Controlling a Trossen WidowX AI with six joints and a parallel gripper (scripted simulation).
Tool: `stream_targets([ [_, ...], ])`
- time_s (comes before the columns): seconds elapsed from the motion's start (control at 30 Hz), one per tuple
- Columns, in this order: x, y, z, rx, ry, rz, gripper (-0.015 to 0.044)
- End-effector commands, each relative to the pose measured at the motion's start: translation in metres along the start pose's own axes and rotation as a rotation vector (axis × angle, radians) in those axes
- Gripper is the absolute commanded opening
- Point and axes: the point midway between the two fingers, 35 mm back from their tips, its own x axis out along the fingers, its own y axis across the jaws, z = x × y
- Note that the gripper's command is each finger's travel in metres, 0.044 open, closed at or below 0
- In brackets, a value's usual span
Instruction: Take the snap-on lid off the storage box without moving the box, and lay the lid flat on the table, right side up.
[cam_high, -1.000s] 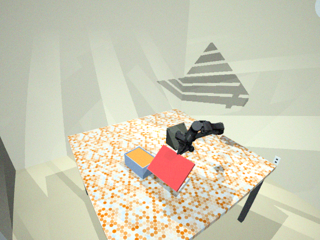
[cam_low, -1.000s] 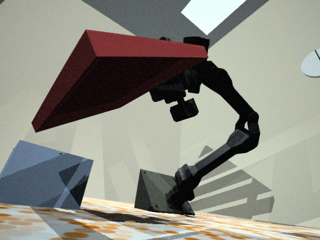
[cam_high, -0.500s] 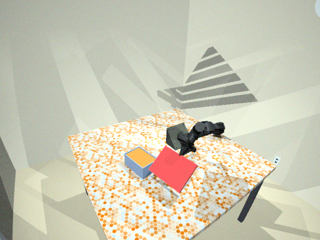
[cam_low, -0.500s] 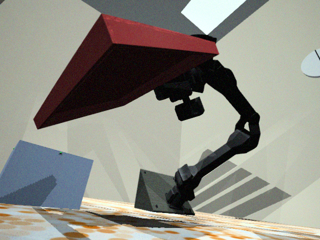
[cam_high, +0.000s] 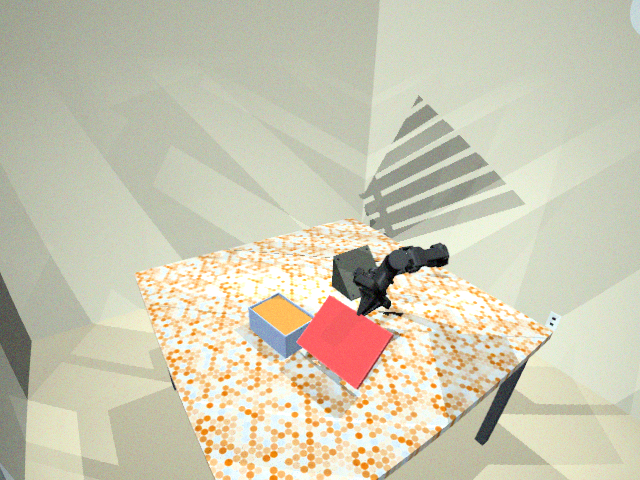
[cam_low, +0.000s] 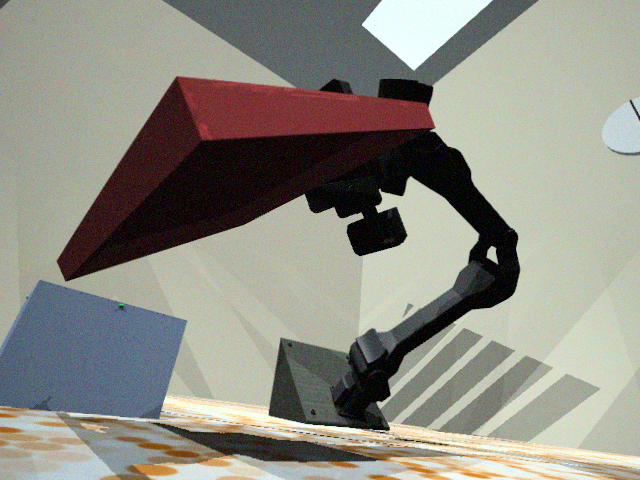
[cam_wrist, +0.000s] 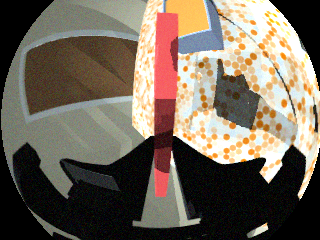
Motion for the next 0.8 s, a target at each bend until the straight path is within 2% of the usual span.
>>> stream_targets([
  [0.0,0.001,-0.001,0.001,0.0,-0.006,0.013,0.0],
  [0.77,0.012,-0.015,0.0,0.0,-0.005,0.015,0.0],
])
